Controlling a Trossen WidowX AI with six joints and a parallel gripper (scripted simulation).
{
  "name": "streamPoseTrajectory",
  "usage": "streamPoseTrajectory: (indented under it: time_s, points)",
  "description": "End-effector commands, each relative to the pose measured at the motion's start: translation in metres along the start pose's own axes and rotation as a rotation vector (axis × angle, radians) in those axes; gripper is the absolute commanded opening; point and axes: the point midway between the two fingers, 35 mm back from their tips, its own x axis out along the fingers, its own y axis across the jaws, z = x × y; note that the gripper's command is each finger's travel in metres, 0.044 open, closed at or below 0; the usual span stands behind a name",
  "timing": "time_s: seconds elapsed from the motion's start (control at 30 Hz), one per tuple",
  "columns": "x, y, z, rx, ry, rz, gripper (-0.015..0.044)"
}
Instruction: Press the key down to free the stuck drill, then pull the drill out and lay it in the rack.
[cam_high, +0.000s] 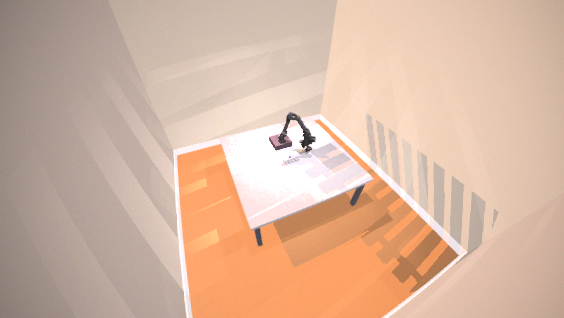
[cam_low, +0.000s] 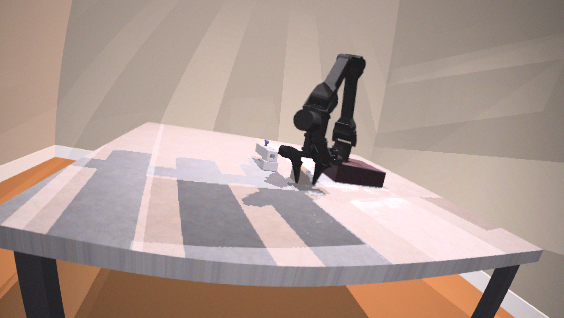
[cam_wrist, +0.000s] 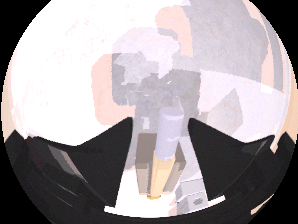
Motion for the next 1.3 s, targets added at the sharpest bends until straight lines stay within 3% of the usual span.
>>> streamPoseTrajectory:
  time_s: [0.0,0.13,0.67,0.8,0.97,1.27]
  points:
    - [0.0,0.001,0.0,0.0,0.001,0.003,0.0341]
    - [-0.002,0.0,0.0,0.0,0.004,0.004,0.044]
    - [-0.076,-0.001,0.002,0.001,0.02,0.009,0.044]
    - [-0.072,0.0,0.006,0.0,0.005,0.008,0.044]
    - [-0.089,-0.003,0.059,-0.001,-0.167,-0.061,0.044]
    - [-0.15,0.028,0.171,-0.02,-0.564,-0.095,0.044]
